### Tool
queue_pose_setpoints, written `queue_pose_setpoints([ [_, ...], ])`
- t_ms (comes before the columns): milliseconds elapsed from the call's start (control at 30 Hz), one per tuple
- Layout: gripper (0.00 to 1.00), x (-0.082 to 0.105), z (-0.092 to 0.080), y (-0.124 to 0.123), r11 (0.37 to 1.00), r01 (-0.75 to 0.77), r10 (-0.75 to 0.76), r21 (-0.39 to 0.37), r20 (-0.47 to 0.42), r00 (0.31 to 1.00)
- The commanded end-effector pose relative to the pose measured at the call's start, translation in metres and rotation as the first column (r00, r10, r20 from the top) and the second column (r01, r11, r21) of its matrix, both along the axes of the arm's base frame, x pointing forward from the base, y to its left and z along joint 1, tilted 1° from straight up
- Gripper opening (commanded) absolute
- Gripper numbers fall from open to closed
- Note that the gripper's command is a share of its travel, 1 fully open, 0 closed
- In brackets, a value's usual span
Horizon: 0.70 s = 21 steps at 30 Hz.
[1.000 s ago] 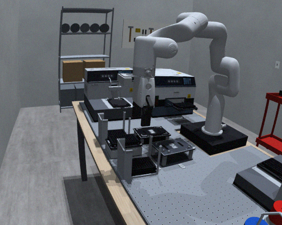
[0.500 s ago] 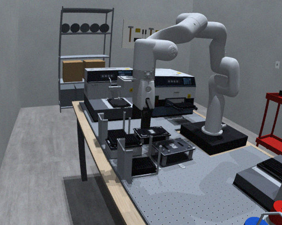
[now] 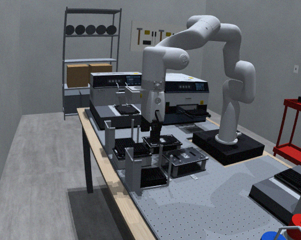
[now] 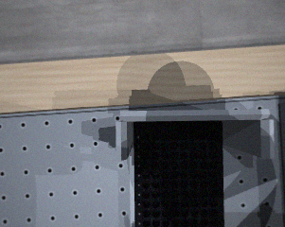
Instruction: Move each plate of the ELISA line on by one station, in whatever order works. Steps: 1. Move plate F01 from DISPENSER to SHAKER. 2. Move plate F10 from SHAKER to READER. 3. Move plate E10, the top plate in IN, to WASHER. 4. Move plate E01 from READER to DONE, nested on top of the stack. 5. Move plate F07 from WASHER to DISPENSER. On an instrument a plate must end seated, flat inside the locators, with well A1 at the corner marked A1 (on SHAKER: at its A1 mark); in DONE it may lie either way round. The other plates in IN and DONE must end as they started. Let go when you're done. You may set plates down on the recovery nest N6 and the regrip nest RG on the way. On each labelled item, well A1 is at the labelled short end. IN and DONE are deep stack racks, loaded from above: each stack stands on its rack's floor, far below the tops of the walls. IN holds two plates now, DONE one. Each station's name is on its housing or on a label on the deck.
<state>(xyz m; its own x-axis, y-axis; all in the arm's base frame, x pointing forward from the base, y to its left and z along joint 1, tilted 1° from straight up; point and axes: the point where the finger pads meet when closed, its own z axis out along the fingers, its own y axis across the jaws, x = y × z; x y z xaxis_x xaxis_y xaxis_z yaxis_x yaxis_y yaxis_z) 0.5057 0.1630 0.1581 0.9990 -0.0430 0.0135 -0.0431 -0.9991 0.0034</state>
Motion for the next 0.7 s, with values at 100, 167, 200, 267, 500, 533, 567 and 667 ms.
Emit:
queue_pose_setpoints([
  [100,1.00,0.002,-0.007,0.000,1.000,0.000,0.000,0.002,0.005,1.000],
  [167,1.00,0.002,-0.010,0.000,1.000,0.000,0.000,0.002,0.005,1.000],
  [200,1.00,0.002,-0.011,0.000,1.000,0.000,0.000,0.002,0.005,1.000],
  [267,1.00,0.002,-0.014,0.000,1.000,0.000,0.000,0.002,0.005,1.000],
  [500,1.00,0.002,-0.021,0.000,1.000,0.000,0.000,0.002,0.005,1.000],
  [533,1.00,0.002,-0.022,0.000,1.000,0.000,0.000,0.002,0.005,1.000],
  [567,1.00,0.002,-0.024,0.000,1.000,0.000,0.000,0.002,0.005,1.000],
  [667,1.00,0.002,-0.028,0.000,1.000,0.000,0.000,0.002,0.005,1.000],
])
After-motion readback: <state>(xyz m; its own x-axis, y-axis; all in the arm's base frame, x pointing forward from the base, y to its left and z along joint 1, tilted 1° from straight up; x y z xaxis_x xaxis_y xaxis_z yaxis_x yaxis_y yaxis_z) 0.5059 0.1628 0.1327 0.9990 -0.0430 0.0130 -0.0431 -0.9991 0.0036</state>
